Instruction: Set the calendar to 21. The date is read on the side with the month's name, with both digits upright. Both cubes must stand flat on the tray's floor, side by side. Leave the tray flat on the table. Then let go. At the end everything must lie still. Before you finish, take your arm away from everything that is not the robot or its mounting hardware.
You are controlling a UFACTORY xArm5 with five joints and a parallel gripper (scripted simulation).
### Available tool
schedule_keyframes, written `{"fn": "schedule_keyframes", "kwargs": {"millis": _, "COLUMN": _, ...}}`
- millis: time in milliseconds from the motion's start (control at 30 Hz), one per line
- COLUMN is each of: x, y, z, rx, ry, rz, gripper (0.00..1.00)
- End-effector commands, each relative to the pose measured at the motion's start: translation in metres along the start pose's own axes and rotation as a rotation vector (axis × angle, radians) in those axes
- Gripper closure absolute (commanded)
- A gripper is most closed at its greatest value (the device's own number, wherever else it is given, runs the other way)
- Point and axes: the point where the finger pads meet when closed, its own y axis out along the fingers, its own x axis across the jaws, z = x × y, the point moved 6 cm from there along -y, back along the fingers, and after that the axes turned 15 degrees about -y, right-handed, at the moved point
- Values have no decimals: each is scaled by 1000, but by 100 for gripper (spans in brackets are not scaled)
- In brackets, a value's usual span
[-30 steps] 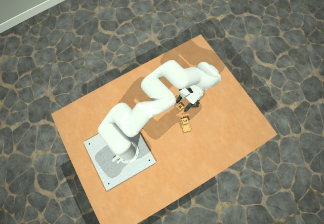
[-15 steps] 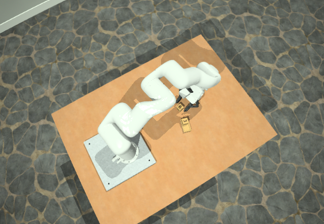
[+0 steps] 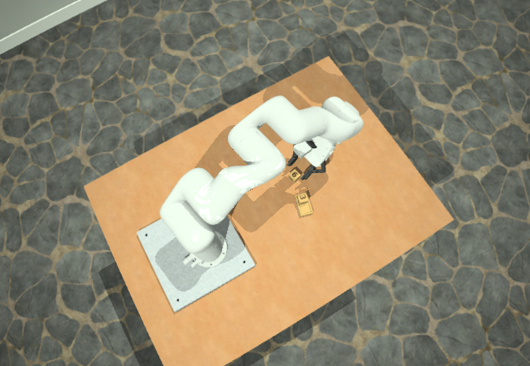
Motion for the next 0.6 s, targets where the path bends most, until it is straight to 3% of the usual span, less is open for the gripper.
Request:
{"fn": "schedule_keyframes", "kwargs": {"millis": 0, "x": 3, "y": -8, "z": 10, "rx": -2, "ry": 0, "rz": 0, "gripper": 29}}
{"fn": "schedule_keyframes", "kwargs": {"millis": 267, "x": 8, "y": -21, "z": 28, "rx": -2, "ry": 0, "rz": 0, "gripper": 29}}
{"fn": "schedule_keyframes", "kwargs": {"millis": 567, "x": 9, "y": -24, "z": 33, "rx": -2, "ry": 0, "rz": 0, "gripper": 29}}
